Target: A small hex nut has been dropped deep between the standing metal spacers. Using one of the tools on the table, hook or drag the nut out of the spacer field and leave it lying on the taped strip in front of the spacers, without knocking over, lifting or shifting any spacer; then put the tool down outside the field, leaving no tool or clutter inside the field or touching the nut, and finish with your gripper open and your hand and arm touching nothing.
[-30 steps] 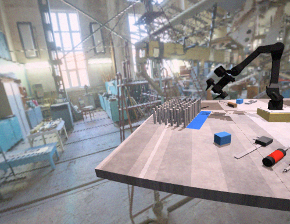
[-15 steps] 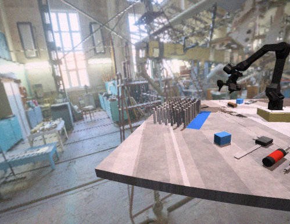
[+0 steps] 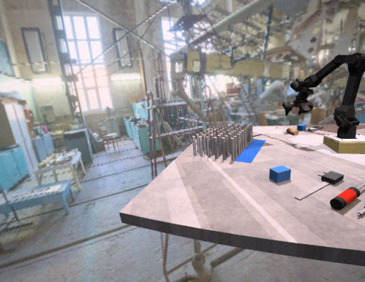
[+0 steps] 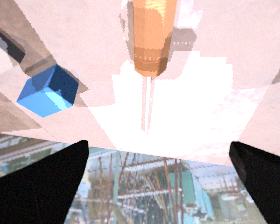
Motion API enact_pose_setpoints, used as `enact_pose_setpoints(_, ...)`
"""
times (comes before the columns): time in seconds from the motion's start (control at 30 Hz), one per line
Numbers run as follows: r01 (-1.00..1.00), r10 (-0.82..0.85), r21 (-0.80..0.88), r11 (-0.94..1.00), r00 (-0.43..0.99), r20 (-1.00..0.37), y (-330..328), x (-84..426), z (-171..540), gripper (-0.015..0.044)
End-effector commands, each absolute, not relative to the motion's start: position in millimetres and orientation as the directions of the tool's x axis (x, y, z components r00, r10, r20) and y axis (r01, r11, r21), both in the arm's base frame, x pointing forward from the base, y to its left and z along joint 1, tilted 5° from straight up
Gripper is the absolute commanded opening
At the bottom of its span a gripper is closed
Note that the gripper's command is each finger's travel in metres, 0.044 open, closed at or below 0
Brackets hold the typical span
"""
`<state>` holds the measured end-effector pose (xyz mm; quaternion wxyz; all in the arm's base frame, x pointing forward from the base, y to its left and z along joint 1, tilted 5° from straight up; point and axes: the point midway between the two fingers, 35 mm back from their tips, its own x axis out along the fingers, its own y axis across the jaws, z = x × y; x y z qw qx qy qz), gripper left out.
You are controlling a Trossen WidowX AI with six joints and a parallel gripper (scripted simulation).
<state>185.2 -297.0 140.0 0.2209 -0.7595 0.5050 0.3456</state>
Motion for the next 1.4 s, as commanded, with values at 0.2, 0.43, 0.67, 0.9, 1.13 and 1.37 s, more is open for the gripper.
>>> enact_pose_setpoints(0.2,-0.917,-0.595,0.023,-0.397,0.238,-0.768,-299.7,182.7,86.1,0.0440)
enact_pose_setpoints(0.43,-0.917,-0.595,0.023,-0.397,0.238,-0.768,-299.7,182.7,86.1,0.0440)
enact_pose_setpoints(0.67,-0.917,-0.595,0.023,-0.397,0.238,-0.768,-299.8,185.0,86.2,0.0309)
enact_pose_setpoints(0.9,-0.917,-0.595,0.023,-0.397,0.238,-0.768,-299.8,185.0,86.2,0.0280)
enact_pose_setpoints(1.13,-0.917,-0.595,0.023,-0.397,0.238,-0.768,-301.1,185.6,80.6,0.0280)
enact_pose_setpoints(1.37,-0.917,-0.595,0.023,-0.397,0.238,-0.768,-303.3,186.5,69.4,0.0280)
